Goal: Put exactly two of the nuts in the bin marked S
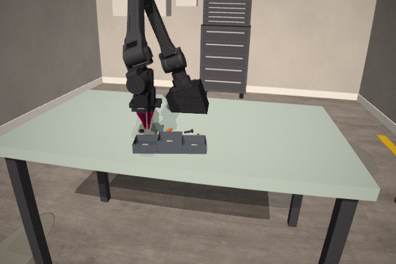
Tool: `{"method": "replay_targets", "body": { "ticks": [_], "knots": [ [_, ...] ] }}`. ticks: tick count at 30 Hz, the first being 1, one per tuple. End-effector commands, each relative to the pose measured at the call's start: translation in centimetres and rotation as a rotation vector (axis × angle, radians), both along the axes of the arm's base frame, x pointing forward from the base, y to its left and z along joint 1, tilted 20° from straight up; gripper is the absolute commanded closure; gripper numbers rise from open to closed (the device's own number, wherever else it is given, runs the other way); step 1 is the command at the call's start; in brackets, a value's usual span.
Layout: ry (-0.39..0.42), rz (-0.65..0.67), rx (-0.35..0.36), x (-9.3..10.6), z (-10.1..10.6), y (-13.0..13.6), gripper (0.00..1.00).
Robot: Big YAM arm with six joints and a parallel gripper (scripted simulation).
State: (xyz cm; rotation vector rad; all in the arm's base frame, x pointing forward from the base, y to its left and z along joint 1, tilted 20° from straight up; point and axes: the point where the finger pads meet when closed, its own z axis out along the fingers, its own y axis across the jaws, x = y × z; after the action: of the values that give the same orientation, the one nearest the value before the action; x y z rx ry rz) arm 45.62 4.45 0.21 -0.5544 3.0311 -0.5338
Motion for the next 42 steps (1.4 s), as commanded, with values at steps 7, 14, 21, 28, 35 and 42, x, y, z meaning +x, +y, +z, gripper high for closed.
{"method": "replay_targets", "body": {
  "ticks": [7, 14, 21, 28, 35, 42],
  "knots": [
    [-0.009, 0.017, 0.005, -1.8, -1.7, 5.6, 0.92],
    [-0.011, 0.017, 0.005, -2.8, -2.4, 7.7, 0.92],
    [-0.026, -0.013, 0.011, -2.1, -3.5, 6.7, 0.92],
    [-0.023, 0.008, 0.01, -1.8, -4.9, 6.3, 0.92],
    [-0.01, 0.008, 0.004, -2.3, -6.7, 5.5, 0.92],
    [-0.023, 0.008, 0.008, -1.5, -8.0, 5.1, 0.92]
  ]
}}
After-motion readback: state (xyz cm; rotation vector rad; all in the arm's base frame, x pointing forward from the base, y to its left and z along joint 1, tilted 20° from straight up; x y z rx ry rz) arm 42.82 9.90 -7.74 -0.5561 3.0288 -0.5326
